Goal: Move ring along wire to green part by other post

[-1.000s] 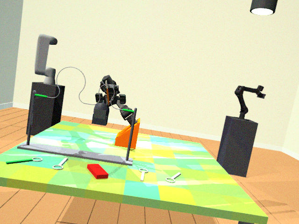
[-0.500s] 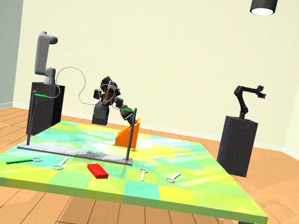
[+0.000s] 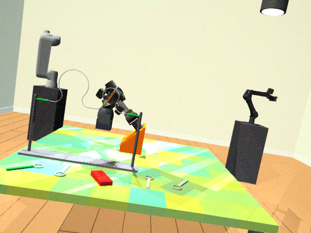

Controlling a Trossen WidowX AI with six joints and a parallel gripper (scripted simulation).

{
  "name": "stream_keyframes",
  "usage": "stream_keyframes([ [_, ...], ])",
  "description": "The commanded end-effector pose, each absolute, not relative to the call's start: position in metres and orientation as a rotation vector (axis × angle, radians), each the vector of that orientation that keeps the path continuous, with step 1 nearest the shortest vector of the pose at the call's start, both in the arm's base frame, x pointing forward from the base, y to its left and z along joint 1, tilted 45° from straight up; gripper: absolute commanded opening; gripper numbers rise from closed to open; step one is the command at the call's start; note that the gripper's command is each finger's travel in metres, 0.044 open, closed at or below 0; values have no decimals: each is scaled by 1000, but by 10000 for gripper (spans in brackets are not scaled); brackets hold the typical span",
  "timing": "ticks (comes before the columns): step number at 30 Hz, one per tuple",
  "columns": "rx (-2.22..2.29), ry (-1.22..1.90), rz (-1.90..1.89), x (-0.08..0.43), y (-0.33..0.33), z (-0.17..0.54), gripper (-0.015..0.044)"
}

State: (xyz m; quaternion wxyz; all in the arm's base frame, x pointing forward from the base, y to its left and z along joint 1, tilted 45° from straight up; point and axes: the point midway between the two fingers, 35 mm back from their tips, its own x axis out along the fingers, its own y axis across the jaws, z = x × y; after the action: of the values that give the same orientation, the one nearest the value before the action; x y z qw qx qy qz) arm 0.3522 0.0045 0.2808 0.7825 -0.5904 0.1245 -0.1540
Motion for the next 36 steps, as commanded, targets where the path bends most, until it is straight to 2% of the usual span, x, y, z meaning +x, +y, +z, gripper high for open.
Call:
stream_keyframes([
  [1, -1370, 249, -361, 352, 2, 287, -150],
  [36, -2110, 33, -556, 350, 10, 337, -150],
])
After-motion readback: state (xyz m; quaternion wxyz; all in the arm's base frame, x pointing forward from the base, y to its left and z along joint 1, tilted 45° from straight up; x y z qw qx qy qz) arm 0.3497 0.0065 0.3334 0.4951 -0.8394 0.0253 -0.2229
